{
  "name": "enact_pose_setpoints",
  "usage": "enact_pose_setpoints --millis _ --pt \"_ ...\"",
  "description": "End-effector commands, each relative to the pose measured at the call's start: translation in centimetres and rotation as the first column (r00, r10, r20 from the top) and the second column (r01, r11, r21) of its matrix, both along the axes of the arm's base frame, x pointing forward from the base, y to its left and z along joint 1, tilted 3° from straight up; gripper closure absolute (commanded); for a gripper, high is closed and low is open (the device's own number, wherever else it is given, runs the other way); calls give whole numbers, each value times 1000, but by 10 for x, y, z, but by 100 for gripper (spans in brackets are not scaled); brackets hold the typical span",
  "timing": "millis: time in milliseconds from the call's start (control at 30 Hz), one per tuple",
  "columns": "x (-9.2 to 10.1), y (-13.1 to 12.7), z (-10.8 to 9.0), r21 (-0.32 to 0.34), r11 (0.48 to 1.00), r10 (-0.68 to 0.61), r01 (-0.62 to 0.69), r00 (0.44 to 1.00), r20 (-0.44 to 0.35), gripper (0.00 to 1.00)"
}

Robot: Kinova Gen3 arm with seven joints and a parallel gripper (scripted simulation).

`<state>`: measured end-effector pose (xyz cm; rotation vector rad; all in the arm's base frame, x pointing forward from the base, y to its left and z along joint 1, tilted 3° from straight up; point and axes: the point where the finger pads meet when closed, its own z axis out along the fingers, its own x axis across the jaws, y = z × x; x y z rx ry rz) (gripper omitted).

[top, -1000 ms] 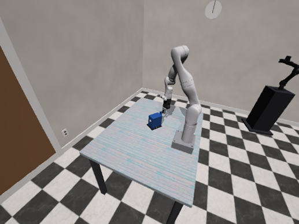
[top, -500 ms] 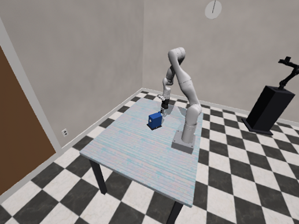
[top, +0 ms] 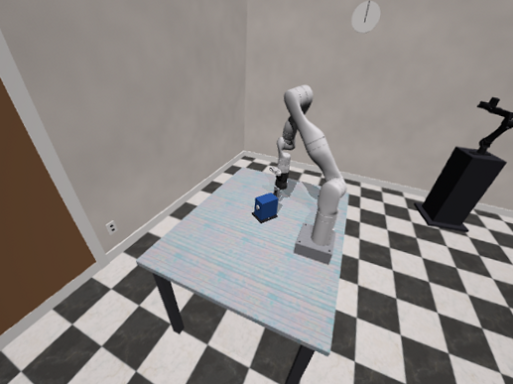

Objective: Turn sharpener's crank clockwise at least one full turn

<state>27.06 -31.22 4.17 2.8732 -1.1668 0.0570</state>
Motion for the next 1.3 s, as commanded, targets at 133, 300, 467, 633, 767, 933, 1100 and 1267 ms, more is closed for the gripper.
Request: enact_pose_setpoints --millis 133,300,467,633,767,933,1100,1267 --pt "1 -1 -8 2 1000 -2 2 1000 -2 100" --pt "1 -1 -9 2 1000 -2 2 1000 -2 100" --pt "1 -1 -10 2 1000 -2 2 1000 -2 100" --pt "1 -1 -10 2 1000 -2 2 1000 -2 100" --pt "1 -1 -10 2 1000 -2 2 1000 -2 100" --pt "1 -1 -10 2 1000 -2 2 1000 -2 100" --pt "1 -1 -10 2 1000 -2 2 1000 -2 100" --pt "1 -1 -10 2 1000 -2 2 1000 -2 100"
